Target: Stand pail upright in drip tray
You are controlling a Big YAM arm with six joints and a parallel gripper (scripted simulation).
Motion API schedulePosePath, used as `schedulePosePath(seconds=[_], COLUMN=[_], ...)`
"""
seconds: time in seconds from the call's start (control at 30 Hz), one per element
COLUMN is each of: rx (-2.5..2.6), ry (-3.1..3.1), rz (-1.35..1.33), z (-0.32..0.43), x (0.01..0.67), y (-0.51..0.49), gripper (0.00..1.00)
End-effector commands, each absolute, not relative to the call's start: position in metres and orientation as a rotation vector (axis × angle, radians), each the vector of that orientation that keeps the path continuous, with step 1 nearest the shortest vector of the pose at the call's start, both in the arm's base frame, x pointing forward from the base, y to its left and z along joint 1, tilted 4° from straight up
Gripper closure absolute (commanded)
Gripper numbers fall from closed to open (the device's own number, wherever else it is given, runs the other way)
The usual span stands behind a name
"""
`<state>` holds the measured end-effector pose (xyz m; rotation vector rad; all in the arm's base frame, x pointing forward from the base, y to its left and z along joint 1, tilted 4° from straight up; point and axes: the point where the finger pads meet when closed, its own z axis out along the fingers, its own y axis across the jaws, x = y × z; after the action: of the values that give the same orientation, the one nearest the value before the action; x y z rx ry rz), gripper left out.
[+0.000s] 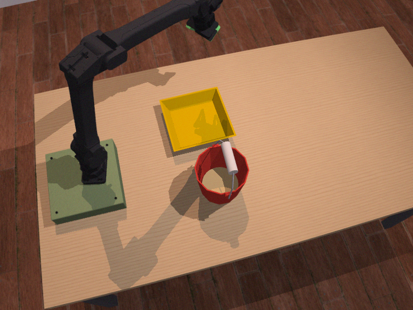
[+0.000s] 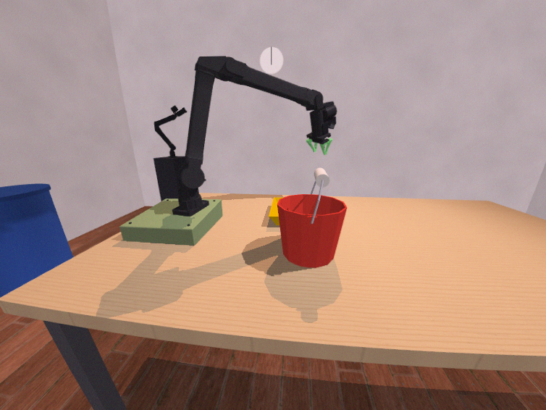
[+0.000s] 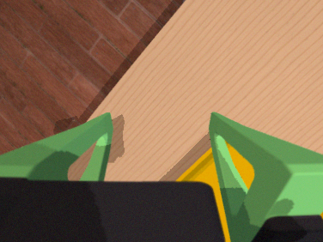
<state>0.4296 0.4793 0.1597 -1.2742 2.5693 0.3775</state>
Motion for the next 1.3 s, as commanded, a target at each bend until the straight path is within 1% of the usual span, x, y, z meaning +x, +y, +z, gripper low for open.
schedulePosePath(seconds=[0.0,0.07,0.3,0.4,0.5,0.6,0.73,0.9,1.07,1.27], rx=[-1.11,-1.046,-1.083,-0.91,-0.889,-0.853,-0.662,-0.651,-0.523,-0.403], ry=[2.58,2.596,2.61,2.625,2.628,2.666,2.661,2.692,2.67,2.674], rz=[0.415,0.424,0.412,0.438,0.447,0.44,0.467,0.464,0.488,0.503], z=[0.183,0.186,0.193,0.2,0.201,0.202,0.209,0.213,0.219,0.225], x=[0.436,0.44,0.451,0.462,0.456,0.464,0.476,0.478,0.484,0.494], y=[0.471,0.463,0.43,0.42,0.424,0.399,0.383,0.358,0.351,0.318], gripper=[0.3,0.3,0.3,0.3,0.3,0.3,0.3,0.3,0.3,0.3])
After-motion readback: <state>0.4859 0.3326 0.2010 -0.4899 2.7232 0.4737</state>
